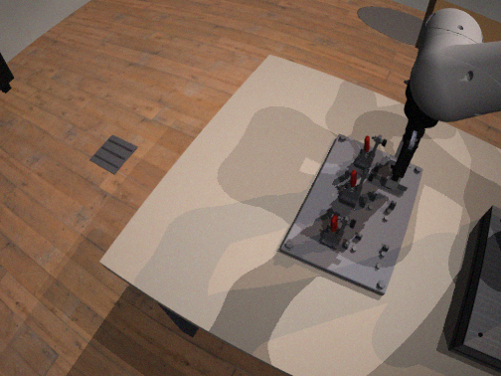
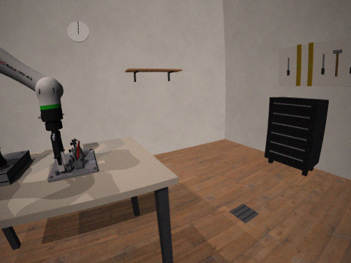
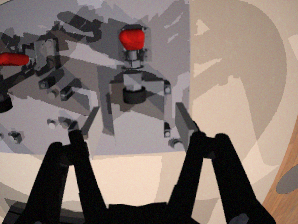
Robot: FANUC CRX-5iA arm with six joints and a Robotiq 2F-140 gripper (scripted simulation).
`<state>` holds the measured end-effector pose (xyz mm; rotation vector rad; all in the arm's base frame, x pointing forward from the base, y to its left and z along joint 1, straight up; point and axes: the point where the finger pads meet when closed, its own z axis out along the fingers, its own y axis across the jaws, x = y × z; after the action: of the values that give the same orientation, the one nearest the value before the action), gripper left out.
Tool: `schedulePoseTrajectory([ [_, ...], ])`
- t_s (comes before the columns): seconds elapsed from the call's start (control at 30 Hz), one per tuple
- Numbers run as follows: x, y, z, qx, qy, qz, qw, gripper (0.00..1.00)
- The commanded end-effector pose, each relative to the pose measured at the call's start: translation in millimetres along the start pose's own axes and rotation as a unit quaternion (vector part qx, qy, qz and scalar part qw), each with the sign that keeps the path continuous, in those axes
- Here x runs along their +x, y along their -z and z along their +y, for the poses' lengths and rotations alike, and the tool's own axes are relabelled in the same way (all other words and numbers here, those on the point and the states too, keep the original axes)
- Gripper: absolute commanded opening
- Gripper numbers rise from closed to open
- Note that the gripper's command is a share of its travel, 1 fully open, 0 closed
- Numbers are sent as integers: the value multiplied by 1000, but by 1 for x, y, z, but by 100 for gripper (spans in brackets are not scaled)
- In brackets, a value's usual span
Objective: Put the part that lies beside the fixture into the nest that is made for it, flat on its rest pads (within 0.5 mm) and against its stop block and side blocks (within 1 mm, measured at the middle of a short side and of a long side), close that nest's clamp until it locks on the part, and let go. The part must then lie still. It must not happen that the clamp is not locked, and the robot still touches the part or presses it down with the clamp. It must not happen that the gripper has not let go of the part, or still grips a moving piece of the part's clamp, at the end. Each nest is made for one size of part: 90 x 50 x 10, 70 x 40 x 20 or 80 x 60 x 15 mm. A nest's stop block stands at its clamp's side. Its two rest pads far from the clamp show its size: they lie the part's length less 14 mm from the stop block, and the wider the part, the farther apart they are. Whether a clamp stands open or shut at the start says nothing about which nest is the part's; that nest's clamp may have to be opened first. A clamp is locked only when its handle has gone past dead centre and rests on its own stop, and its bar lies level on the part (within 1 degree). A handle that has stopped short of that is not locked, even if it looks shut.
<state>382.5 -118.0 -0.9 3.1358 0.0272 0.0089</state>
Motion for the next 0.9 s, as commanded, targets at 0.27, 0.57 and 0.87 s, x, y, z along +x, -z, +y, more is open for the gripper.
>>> schedulePoseTrajectory([
  [0.27, 0, 27, 0, 0, 0, 0, 1000, 58],
  [0.57, 0, 54, 0, 0, 0, 0, 1000, 58],
  [0.87, 0, 57, 0, 0, 0, 0, 1000, 58],
])
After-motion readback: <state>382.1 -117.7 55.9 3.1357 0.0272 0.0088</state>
